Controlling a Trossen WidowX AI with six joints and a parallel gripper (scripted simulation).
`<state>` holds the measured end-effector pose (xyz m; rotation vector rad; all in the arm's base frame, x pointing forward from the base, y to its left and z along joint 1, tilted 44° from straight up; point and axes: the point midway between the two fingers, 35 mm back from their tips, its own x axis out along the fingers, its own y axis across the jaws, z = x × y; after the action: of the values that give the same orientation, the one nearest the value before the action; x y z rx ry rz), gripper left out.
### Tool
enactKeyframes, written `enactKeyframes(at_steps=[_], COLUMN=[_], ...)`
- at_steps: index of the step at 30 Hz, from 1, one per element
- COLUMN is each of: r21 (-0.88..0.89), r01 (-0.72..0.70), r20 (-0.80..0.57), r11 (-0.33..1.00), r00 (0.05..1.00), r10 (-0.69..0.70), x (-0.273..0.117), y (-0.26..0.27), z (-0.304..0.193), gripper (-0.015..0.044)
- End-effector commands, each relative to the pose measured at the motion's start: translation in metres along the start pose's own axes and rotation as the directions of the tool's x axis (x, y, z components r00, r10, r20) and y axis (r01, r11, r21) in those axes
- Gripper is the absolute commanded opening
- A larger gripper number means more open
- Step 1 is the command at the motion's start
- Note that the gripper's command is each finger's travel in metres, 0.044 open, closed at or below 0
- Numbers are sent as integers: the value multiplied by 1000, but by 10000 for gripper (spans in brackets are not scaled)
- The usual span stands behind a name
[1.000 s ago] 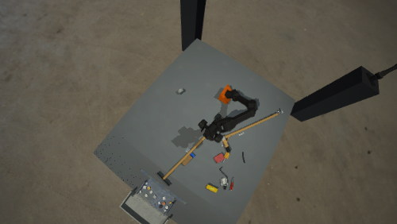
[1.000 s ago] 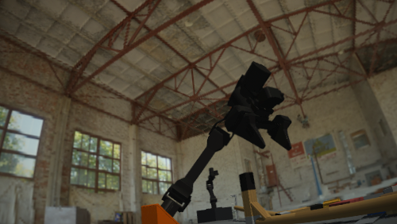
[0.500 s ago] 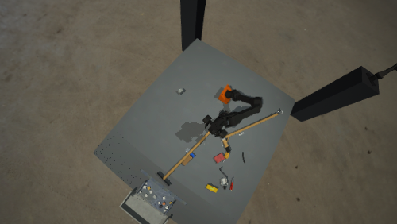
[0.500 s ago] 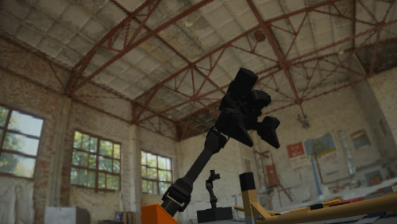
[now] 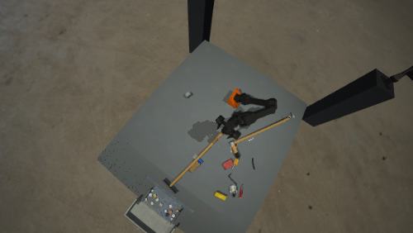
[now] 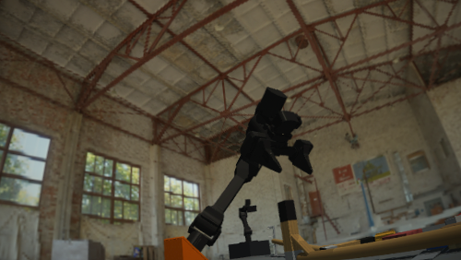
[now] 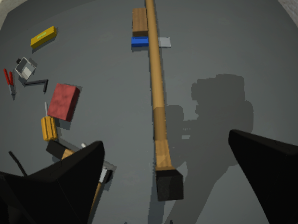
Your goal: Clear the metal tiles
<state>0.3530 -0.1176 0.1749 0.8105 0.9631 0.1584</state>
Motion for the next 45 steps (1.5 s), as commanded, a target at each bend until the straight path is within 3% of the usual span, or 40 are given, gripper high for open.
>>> enactKeyframes(at_steps=[1, 31, 45], r21=[6, 23, 22], r01=[-3, 9, 8], r20=[16, 121, 122], r11=[1000, 1000, 1000], r00=[1000, 993, 993], r10=[3, -11, -11], x=[-6, -29, 1], y=[0, -4, -4], z=[-7, -71, -90], gripper=[440, 440, 440])
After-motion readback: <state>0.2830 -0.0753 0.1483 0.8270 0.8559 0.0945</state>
